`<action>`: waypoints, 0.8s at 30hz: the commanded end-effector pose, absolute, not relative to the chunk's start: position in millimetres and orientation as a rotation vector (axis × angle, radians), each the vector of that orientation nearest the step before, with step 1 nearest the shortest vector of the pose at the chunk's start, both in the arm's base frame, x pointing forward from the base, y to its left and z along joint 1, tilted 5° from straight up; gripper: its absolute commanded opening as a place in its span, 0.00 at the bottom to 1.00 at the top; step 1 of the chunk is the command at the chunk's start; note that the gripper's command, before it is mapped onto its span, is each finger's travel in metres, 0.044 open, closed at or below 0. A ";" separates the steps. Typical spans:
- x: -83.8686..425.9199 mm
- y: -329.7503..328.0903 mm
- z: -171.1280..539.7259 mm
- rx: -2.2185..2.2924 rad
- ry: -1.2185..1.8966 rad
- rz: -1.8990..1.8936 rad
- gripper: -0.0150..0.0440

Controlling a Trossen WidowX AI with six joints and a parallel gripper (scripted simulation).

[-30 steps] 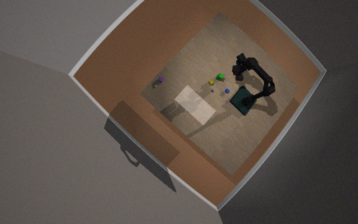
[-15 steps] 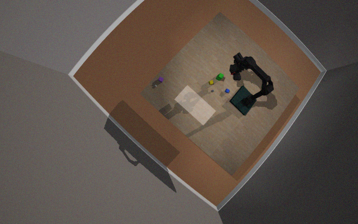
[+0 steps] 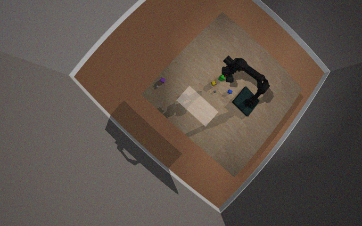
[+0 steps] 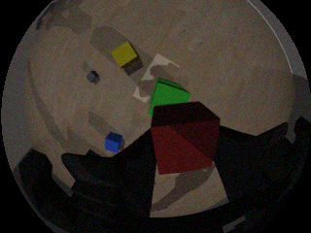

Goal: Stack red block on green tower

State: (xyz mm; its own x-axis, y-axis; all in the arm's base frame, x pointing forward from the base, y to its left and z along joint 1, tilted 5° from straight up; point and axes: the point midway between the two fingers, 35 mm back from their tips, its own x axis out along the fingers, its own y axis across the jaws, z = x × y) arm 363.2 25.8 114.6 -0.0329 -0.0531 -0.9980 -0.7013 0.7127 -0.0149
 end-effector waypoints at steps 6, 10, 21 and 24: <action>366.9 37.2 111.1 -0.631 1.532 0.579 0.25; 366.8 36.9 107.0 -0.631 1.532 0.579 0.25; 365.9 35.7 81.0 -0.631 1.532 0.579 0.25; 365.9 35.7 81.4 -0.631 1.532 0.579 0.25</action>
State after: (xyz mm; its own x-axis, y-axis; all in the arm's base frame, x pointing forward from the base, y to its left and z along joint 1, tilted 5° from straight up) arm 365.1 34.9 82.2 -0.0360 -0.0521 -0.9980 -0.6986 0.7154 -0.0122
